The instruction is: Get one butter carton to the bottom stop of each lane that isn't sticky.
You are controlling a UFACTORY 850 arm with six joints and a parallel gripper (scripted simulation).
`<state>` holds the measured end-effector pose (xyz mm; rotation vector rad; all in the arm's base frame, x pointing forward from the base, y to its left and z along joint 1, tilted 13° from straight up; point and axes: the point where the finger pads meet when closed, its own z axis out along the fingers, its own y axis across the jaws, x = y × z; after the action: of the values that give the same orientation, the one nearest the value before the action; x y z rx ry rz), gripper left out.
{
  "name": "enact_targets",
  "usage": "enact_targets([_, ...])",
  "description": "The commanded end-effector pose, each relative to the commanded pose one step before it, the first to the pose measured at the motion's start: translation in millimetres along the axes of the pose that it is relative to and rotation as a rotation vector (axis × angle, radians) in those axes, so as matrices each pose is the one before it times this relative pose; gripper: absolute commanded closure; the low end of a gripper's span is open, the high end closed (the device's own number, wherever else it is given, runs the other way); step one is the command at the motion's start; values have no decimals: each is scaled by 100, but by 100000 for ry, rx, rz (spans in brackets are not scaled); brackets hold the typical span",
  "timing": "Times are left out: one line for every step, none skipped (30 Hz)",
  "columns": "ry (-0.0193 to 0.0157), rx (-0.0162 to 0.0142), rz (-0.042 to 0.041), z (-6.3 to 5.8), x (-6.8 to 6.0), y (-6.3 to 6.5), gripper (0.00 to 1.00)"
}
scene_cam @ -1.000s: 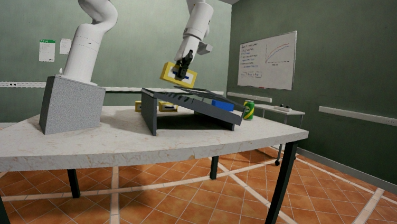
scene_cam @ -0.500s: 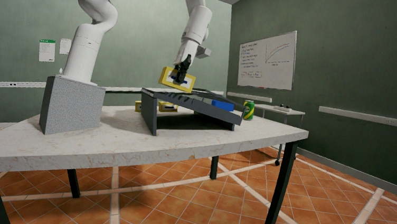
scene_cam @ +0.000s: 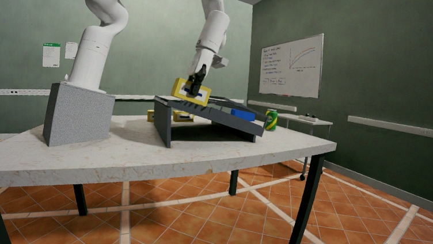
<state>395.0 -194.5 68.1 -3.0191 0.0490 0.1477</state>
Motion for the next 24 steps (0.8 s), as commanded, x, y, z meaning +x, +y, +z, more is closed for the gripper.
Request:
enact_targets([144, -69, 6, -79, 102, 18, 100])
enact_targets([0, 0, 0, 0, 0, 0, 100])
enact_targets([0, 0, 0, 0, 0, 0, 100])
enact_targets([0, 0, 0, 0, 0, 0, 100])
enact_targets([0, 0, 0, 0, 0, 0, 100])
enact_targets([0, 0, 0, 0, 0, 0, 100])
enact_targets([0, 0, 0, 0, 0, 0, 100])
enact_targets([0, 0, 0, 0, 0, 0, 100])
enact_targets([0, 0, 0, 0, 0, 0, 100])
enact_targets([0, 0, 0, 0, 0, 0, 100])
enact_targets([0, 0, 0, 0, 0, 0, 100])
enact_targets([0, 0, 0, 0, 0, 0, 100])
enact_targets([0, 0, 0, 0, 0, 0, 100])
enact_targets([0, 0, 0, 0, 0, 0, 100])
enact_targets([0, 0, 0, 0, 0, 0, 100])
enact_targets([0, 0, 0, 0, 0, 0, 100])
enact_targets([0, 0, 0, 0, 0, 0, 100])
enact_targets([0, 0, 0, 276, -52, -15, 100])
enact_targets([0, 0, 0, 0, 0, 0, 100])
enact_targets([0, 0, 0, 0, 0, 0, 100])
enact_targets([0, 0, 0, 0, 0, 0, 100])
enact_targets([0, 0, 0, 0, 0, 0, 100])
enact_targets([0, 0, 0, 0, 0, 0, 100])
enact_targets([0, 0, 0, 0, 0, 0, 100])
